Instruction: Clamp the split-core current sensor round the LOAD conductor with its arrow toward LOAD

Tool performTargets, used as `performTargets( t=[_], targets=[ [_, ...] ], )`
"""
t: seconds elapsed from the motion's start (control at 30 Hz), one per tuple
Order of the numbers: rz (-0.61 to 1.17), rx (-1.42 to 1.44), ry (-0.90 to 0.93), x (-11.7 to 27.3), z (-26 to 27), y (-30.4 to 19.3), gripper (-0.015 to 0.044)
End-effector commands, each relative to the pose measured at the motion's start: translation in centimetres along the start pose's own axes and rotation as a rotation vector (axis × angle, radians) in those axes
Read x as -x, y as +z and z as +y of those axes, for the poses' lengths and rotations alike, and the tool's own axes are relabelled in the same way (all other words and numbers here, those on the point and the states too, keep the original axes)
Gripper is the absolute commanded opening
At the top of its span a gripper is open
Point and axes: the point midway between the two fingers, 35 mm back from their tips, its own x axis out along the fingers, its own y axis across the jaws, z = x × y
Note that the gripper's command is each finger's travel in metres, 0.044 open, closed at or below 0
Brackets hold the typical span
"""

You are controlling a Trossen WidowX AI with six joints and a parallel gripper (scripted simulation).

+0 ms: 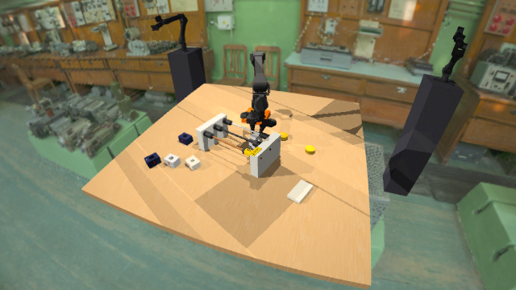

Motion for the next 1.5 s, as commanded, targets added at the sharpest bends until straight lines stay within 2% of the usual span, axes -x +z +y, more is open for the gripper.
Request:
performTargets(
  t=[0.0,0.13,0.27,0.3,0.63,0.83,1.23,1.37,1.47],
  targets=[
    [0.000,0.000,-0.001,0.0,0.0,0.0,0.0138],
    [0.000,0.000,-0.001,0.0,0.0,0.0,0.0111],
    [0.002,0.001,-0.001,0.2,0.0,-0.5,0.0006],
    [0.003,0.001,-0.001,0.3,0.1,-0.8,0.0000],
    [0.010,0.004,0.000,1.6,0.2,-5.2,0.0000],
    [0.010,0.005,0.000,1.6,0.2,-5.5,0.0000],
    [0.016,0.010,0.002,1.5,0.3,-5.1,0.0315],
    [0.016,0.009,0.002,1.7,0.3,-5.1,0.0329],
    [0.014,0.006,0.001,5.0,0.4,-5.3,0.0329]
  ],
)
